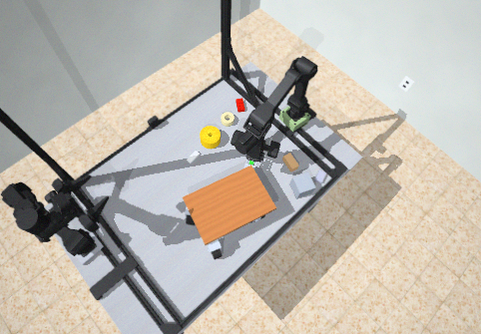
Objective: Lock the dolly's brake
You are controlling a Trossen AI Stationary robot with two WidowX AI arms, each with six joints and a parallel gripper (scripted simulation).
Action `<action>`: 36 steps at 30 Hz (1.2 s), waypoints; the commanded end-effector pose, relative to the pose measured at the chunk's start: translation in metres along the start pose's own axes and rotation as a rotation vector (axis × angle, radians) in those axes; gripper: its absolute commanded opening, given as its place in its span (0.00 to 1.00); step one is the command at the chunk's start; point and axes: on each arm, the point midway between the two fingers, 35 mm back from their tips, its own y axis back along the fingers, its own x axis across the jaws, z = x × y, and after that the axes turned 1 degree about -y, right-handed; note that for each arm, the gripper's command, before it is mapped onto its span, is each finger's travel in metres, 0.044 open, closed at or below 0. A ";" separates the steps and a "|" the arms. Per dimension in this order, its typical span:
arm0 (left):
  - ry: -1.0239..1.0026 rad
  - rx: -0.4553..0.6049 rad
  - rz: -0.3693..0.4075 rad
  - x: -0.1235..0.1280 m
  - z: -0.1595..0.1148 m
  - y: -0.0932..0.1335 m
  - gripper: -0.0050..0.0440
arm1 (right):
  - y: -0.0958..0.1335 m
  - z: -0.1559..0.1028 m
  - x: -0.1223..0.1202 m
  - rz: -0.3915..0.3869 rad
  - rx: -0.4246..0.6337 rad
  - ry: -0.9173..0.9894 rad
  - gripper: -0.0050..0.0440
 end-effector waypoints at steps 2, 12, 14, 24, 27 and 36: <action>0.005 0.023 0.006 0.001 -0.005 -0.014 0.10 | 0.000 0.000 0.001 0.002 0.000 0.000 1.00; 0.005 0.023 0.006 0.001 -0.005 -0.016 0.10 | 0.000 0.000 0.001 0.002 0.000 0.000 1.00; 0.005 0.023 0.006 0.001 -0.005 -0.017 0.10 | 0.000 0.000 0.001 0.002 0.000 0.000 1.00; 0.005 0.023 0.006 0.001 -0.005 -0.022 0.10 | 0.000 0.000 0.001 0.002 0.000 0.000 1.00; 0.005 0.023 0.006 0.001 -0.005 -0.024 0.10 | 0.000 0.000 0.001 0.002 0.000 0.000 1.00; 0.005 0.023 0.006 0.001 -0.005 -0.030 0.10 | 0.000 0.000 0.001 0.002 0.000 0.000 1.00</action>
